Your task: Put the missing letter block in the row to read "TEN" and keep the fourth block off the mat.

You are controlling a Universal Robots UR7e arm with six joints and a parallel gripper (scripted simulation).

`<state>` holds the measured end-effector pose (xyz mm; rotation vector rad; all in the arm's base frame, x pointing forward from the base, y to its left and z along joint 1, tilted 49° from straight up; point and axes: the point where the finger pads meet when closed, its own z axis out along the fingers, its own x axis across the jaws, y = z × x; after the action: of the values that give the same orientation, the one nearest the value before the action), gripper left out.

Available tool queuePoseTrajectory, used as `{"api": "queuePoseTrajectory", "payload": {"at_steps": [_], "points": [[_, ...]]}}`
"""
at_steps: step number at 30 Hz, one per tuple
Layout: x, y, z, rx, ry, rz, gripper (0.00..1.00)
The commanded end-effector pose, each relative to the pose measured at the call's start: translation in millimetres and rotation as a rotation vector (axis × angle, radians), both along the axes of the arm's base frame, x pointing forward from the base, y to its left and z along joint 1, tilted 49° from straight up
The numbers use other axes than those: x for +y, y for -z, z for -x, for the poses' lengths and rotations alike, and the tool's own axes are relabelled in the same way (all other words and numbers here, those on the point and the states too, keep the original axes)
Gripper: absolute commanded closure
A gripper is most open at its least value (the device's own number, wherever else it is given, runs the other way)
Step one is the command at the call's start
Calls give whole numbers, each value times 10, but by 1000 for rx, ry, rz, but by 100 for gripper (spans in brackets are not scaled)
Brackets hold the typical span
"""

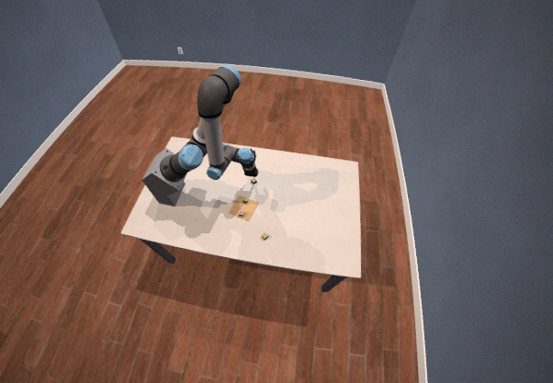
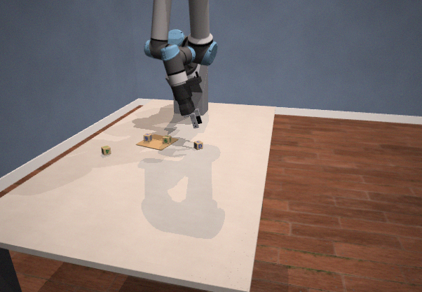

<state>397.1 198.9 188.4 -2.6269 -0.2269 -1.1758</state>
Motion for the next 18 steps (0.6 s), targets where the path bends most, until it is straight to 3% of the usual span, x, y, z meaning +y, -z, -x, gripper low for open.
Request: {"api": "queuePoseTrajectory", "payload": {"at_steps": [1, 18], "points": [[1, -3, 0, -1, 0, 0, 0], [-61, 16, -6, 6, -2, 7, 0]]}}
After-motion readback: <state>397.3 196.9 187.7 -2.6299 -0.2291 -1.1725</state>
